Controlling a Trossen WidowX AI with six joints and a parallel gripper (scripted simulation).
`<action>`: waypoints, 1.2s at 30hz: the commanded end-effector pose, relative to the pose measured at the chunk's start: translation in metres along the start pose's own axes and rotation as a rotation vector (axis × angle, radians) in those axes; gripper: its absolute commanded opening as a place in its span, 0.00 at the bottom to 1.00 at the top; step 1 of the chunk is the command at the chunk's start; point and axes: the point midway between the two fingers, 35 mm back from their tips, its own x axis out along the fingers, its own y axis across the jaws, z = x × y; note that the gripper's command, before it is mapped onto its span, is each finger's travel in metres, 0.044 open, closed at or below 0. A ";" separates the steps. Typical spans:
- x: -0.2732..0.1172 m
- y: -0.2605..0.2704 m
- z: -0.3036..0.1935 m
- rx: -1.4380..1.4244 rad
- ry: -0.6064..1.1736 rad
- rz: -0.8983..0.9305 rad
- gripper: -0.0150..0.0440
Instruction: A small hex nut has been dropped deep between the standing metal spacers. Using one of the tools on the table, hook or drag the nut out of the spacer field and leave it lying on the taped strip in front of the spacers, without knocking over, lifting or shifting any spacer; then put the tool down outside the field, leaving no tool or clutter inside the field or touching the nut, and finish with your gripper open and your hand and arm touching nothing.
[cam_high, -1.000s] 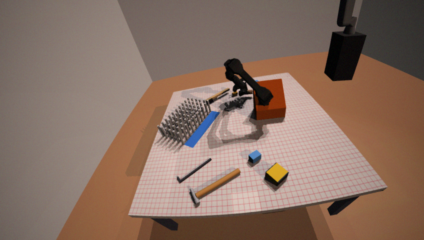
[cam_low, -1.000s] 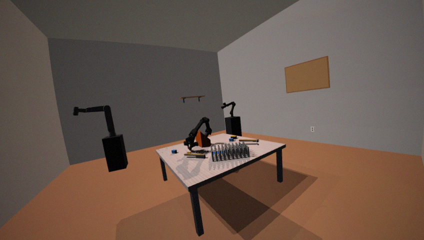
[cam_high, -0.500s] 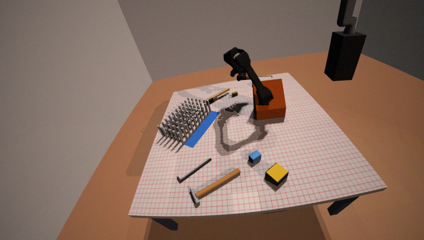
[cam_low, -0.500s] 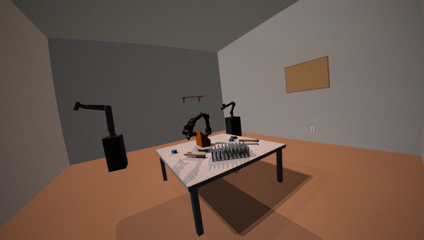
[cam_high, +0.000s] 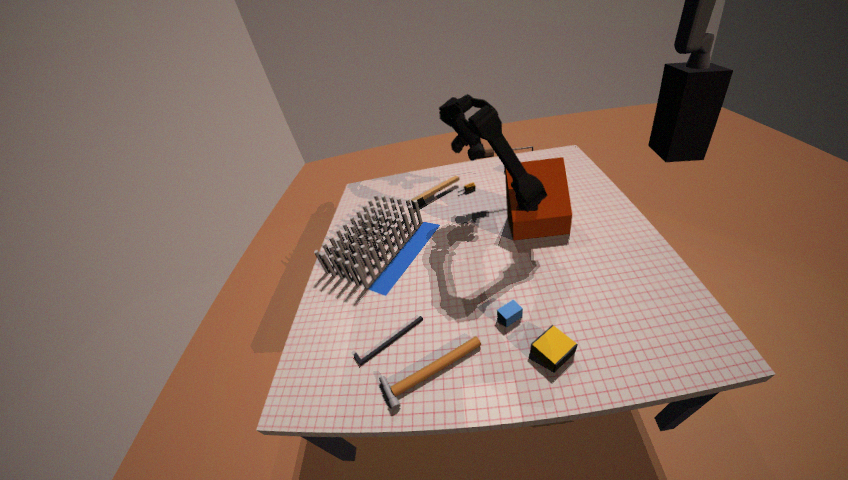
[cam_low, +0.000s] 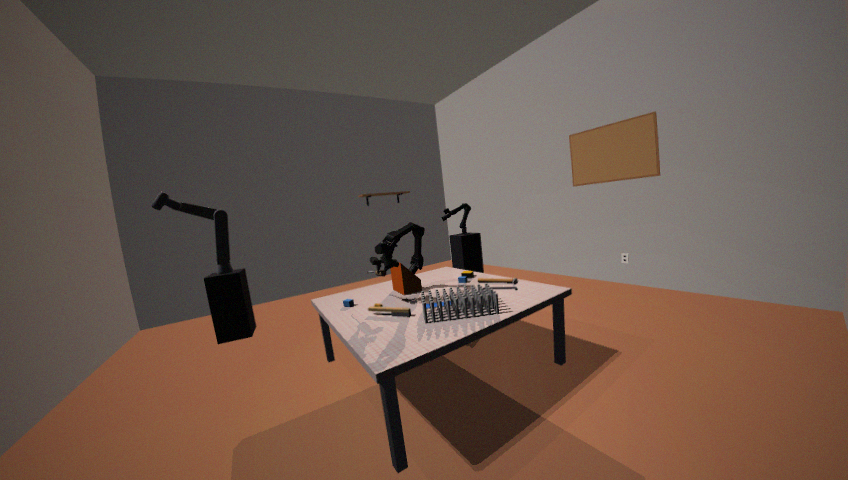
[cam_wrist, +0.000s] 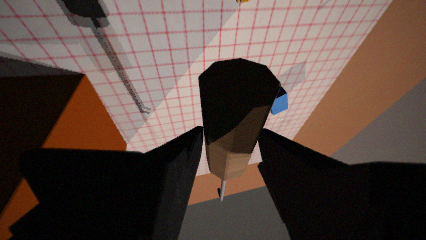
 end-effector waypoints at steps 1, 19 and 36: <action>-0.017 0.012 0.015 -0.102 -0.051 -0.046 0.25; -0.079 0.069 0.068 -0.522 -0.241 -0.246 0.25; -0.127 0.145 0.107 -0.968 -0.399 -0.468 0.25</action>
